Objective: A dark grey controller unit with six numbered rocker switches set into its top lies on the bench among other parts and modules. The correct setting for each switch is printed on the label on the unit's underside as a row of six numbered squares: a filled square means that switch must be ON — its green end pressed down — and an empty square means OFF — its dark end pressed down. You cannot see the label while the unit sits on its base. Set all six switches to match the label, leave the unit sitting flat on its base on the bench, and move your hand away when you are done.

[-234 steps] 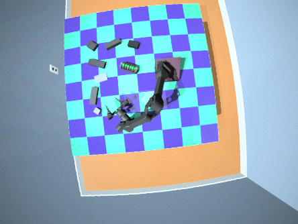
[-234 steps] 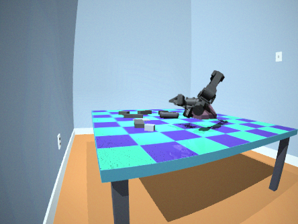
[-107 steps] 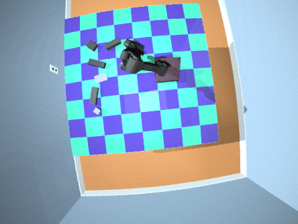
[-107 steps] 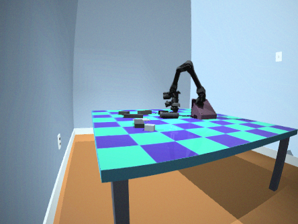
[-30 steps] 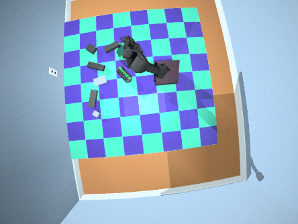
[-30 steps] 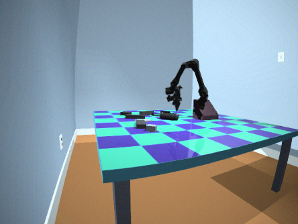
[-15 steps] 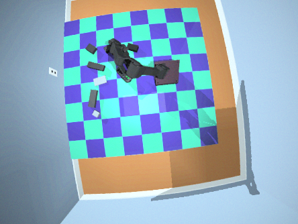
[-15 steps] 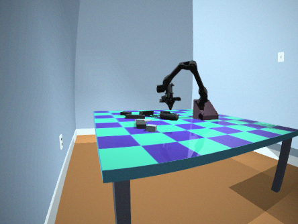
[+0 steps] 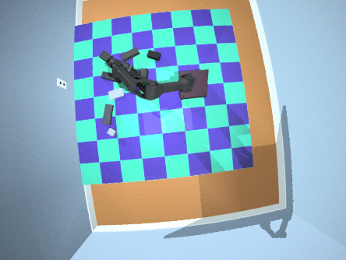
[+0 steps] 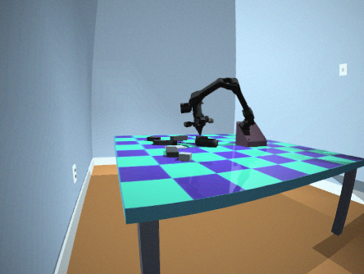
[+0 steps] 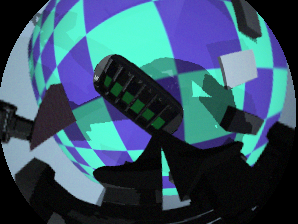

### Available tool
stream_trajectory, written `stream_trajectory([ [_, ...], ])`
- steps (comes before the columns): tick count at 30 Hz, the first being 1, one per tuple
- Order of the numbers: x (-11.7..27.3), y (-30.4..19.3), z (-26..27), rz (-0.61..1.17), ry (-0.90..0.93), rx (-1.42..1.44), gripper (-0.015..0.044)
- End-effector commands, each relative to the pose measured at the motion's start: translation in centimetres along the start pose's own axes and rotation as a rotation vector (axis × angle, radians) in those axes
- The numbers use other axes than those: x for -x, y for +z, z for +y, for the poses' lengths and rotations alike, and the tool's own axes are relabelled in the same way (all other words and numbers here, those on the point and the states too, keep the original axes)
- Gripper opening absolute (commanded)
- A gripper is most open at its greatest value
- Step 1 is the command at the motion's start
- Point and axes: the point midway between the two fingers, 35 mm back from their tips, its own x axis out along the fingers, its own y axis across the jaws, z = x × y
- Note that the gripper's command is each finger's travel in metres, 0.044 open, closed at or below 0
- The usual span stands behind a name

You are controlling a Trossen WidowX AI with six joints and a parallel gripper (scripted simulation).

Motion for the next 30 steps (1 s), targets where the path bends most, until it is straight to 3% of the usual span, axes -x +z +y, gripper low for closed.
stream_trajectory([
  [1,0.5,4.6,-4.3,0.125,0.091,0.727,0.0],
  [30,-1.5,4.9,-4.8,0.126,0.091,0.743,0.0],
])
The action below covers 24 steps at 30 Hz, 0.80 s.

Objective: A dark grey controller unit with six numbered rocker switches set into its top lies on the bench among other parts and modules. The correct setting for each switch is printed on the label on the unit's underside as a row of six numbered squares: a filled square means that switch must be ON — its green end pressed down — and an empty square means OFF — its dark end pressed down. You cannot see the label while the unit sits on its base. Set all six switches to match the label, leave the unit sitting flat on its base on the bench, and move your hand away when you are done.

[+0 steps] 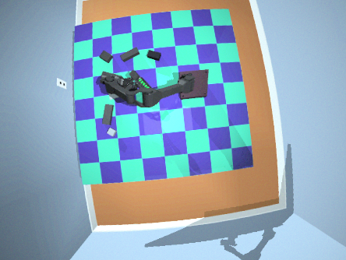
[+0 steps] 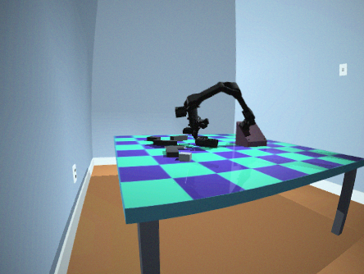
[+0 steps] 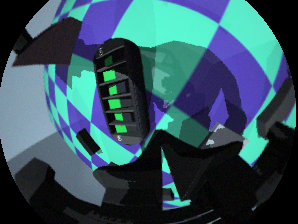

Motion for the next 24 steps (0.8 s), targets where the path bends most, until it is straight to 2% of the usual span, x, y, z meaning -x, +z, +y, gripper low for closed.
stream_trajectory([
  [1,-0.7,0.0,-0.2,-0.003,-0.004,-0.005,0.0],
  [24,-3.8,0.1,-1.0,-0.005,-0.008,-0.003,0.0],
])
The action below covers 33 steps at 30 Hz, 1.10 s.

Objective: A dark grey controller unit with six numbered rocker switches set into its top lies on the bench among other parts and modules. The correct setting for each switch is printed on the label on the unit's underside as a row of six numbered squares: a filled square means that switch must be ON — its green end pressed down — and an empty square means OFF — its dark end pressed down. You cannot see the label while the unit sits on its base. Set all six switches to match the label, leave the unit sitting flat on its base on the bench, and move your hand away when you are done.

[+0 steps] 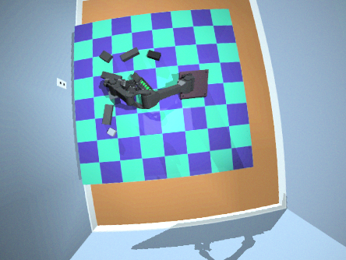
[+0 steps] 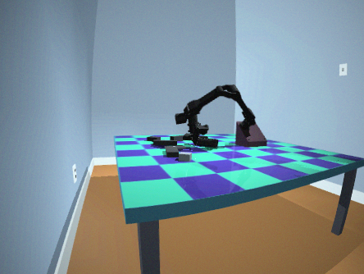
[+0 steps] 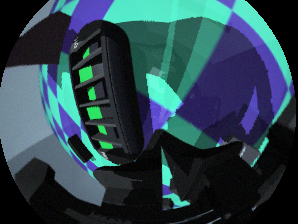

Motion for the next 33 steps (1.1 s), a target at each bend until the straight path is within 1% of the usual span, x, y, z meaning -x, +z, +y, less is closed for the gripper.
stream_trajectory([
  [1,-0.2,0.0,0.0,-0.002,-0.005,-0.005,0.0],
  [33,-0.6,0.0,1.1,-0.002,-0.005,-0.005,0.0],
])
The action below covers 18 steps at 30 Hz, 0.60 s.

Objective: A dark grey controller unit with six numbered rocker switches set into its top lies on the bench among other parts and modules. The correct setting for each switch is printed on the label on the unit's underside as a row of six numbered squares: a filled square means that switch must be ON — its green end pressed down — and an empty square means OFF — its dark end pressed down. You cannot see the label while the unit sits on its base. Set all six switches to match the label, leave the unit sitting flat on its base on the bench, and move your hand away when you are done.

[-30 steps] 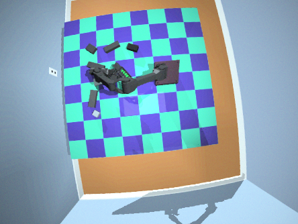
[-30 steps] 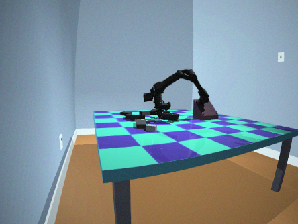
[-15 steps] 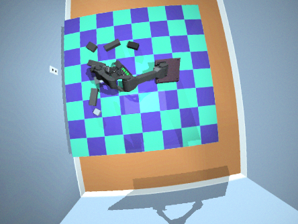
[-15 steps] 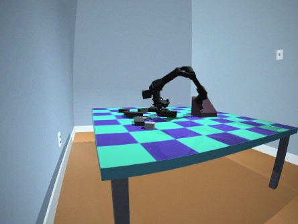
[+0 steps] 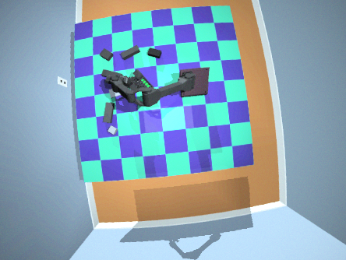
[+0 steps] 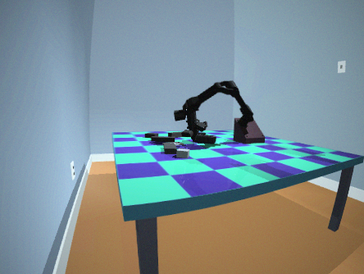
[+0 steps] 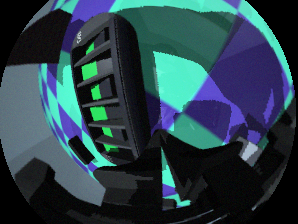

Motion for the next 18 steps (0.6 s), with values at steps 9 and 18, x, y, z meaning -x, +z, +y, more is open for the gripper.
stream_trajectory([
  [9,-0.3,0.0,1.0,0.0,0.0,0.003,0.0],
  [18,-0.6,-0.1,2.0,0.0,0.0,0.002,0.0],
])
